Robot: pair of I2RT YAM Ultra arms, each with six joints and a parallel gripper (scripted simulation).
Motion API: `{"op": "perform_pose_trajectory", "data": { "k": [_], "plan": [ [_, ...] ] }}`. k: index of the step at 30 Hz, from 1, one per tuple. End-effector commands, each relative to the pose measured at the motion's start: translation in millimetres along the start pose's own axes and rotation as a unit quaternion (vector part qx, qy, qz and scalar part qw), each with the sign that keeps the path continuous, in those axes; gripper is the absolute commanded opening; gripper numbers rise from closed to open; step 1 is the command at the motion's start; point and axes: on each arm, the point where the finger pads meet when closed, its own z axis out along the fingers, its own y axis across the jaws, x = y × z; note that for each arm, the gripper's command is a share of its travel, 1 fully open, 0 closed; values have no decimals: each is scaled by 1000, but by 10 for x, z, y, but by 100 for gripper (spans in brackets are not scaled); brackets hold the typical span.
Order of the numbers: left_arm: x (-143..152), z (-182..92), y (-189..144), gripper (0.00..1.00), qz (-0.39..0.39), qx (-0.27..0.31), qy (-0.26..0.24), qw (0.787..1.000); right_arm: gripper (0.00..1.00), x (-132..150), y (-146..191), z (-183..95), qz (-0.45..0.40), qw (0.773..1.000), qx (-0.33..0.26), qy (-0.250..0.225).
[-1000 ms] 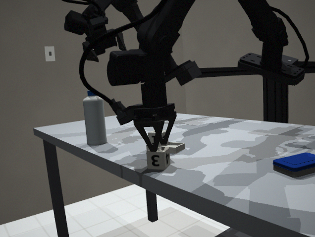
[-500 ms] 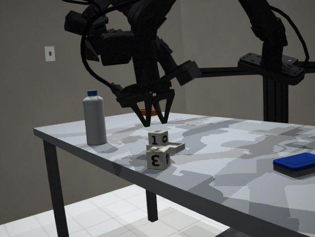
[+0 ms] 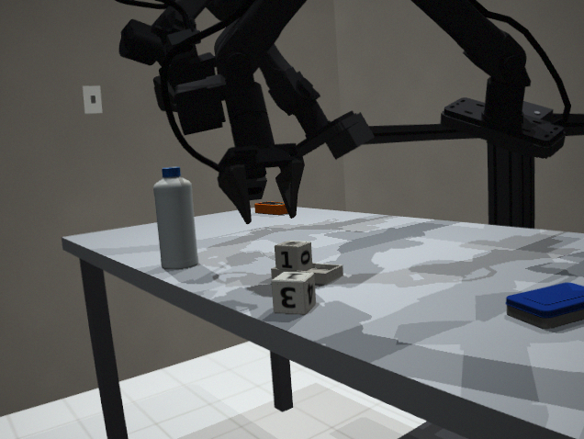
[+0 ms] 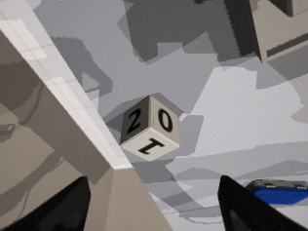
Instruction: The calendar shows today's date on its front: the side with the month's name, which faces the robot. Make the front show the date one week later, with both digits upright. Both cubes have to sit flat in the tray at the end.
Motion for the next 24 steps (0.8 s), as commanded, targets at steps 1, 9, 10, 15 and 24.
{"op": "perform_pose_trajectory", "data": {
  "k": [1,9,10,15,24],
  "plan": [
    [16,-105,46,70,-10,0,-1,1000,100,-213,-4,-92,-42,998,14,-52],
    [165,-57,52,70,-165,58,-152,973,100,-40,-46,-143,-93,987,66,-115],
    [209,-38,51,70,-187,68,-171,965,100,15,-23,-145,-94,986,70,-118],
    [325,10,50,70,-253,97,-233,934,100,144,36,-150,-98,984,79,-125],
    [763,195,10,70,-416,166,-368,815,100,390,178,-156,-106,980,95,-138]
  ]
}}
